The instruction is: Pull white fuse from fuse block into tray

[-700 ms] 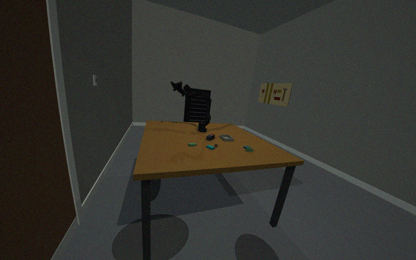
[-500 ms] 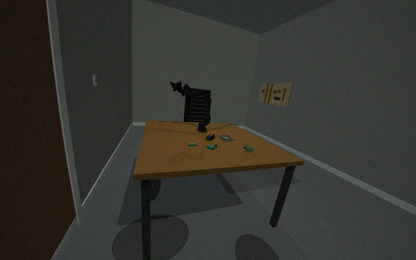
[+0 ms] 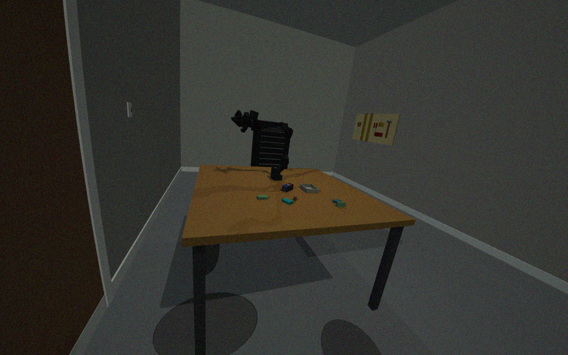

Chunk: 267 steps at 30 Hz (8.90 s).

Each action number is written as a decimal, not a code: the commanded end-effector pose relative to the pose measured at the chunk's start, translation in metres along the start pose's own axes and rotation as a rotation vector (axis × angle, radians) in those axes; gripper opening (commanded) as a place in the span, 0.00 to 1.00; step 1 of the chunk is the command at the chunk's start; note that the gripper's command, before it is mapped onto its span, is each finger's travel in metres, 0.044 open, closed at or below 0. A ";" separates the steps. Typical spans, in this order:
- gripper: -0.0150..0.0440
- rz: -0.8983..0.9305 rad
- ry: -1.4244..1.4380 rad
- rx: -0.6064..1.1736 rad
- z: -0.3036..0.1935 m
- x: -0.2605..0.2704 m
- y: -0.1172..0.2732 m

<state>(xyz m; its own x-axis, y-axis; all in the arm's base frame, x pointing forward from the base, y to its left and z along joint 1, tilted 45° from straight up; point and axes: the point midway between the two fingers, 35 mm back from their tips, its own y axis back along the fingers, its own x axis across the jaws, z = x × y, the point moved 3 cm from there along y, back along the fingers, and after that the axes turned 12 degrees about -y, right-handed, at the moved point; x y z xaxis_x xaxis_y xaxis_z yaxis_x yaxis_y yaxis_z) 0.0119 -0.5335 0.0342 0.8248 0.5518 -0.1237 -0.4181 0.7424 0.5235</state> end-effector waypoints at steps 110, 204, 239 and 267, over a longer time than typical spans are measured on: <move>0.32 1.576 0.832 0.846 -0.095 0.511 0.262; 0.25 1.576 0.824 0.849 -0.056 0.489 0.255; 0.25 1.580 0.821 0.849 0.016 0.542 0.393; 0.25 1.583 0.819 0.849 -0.012 0.560 0.404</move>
<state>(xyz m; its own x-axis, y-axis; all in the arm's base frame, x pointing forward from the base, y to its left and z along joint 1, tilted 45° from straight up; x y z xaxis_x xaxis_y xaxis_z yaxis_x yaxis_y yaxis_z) 0.3009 0.0761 0.1689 -0.4900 0.6221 0.6106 -0.0115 -0.7050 0.7091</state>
